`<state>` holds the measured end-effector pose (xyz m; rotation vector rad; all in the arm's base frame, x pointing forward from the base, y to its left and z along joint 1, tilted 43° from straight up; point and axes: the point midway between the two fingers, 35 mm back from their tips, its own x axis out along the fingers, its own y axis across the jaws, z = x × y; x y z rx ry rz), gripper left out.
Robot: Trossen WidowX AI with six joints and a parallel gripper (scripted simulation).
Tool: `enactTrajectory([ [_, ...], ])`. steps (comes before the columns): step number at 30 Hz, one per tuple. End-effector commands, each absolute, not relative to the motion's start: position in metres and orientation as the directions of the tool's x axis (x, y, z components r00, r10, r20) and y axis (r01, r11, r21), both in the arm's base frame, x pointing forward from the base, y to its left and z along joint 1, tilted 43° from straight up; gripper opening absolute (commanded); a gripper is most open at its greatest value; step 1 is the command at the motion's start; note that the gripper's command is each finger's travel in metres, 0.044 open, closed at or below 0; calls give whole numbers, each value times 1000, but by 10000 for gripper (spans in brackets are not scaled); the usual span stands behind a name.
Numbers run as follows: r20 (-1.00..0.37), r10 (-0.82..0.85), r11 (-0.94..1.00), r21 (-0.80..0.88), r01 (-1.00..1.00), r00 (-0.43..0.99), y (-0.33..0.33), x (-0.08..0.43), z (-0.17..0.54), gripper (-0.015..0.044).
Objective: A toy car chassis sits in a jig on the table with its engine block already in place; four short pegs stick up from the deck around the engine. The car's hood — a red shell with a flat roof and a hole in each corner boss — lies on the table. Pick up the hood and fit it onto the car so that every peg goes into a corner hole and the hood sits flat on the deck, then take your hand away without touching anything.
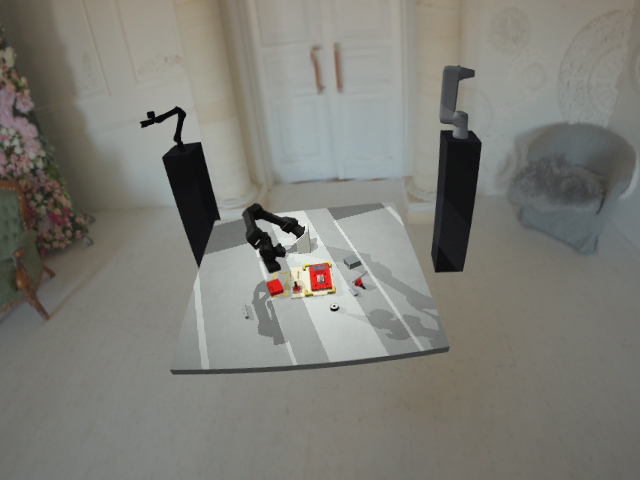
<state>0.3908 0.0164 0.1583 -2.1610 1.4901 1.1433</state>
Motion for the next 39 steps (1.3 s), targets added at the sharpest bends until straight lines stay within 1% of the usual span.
enactTrajectory([
  [1,-735,-660,-433,204,-878,155,16,391,157,0],
  [3,-735,-660,-397,167,-902,154,13,390,156,53],
  [4,-735,-660,-350,121,-929,154,10,389,154,79],
  [7,-735,-661,-163,-56,-985,151,-3,385,146,157],
  [10,-735,-661,36,-228,-973,148,-15,380,138,236],
  [14,-735,-663,294,-433,-852,144,-31,372,128,341],
  [18,-733,-665,514,-586,-626,141,-47,361,117,440],
  [20,-732,-667,593,-634,-497,139,-54,356,112,440],
  [22,-732,-667,618,-647,-447,138,-57,354,110,440],
  [39,-732,-667,618,-647,-447,138,-60,356,106,440],
])
